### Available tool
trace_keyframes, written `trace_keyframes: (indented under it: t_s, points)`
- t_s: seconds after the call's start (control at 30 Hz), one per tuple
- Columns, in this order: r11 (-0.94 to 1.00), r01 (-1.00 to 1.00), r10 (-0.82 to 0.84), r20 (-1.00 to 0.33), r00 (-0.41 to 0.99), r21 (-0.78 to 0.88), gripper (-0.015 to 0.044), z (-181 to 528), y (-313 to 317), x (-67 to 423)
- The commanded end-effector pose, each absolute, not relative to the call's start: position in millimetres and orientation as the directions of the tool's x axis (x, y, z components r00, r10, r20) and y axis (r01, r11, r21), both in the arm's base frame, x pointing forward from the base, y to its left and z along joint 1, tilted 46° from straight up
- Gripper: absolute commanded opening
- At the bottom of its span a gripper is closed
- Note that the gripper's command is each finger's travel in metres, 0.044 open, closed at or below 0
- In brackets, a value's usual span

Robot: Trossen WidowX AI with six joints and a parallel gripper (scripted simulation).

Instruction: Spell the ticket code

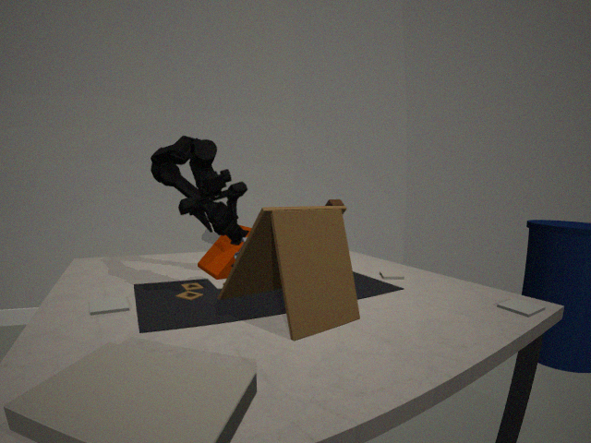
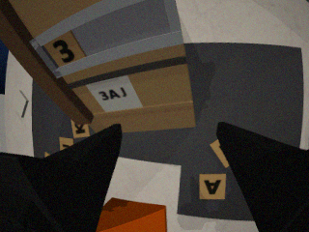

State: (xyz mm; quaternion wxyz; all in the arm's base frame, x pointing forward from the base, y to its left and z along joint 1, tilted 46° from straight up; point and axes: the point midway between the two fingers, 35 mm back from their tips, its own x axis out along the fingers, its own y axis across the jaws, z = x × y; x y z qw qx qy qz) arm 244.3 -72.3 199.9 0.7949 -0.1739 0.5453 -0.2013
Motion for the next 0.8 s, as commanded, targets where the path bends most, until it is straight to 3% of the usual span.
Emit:
trace_keyframes:
  t_s: [0.0, 0.17, 0.37, 0.57, 0.77]
  points:
    - [0.398, 0.916, -0.614, -0.756, 0.229, -0.045, 0.034, 181, -129, 200]
    - [0.063, 0.982, -0.645, -0.743, 0.177, 0.179, 0.034, 172, -147, 180]
    - [-0.322, 0.845, -0.676, -0.728, 0.11, 0.427, 0.034, 161, -167, 154]
    - [-0.609, 0.492, -0.701, -0.712, 0.033, 0.622, 0.034, 149, -182, 125]
    - [-0.697, 0.017, -0.716, -0.696, -0.049, 0.717, 0.034, 136, -192, 94]
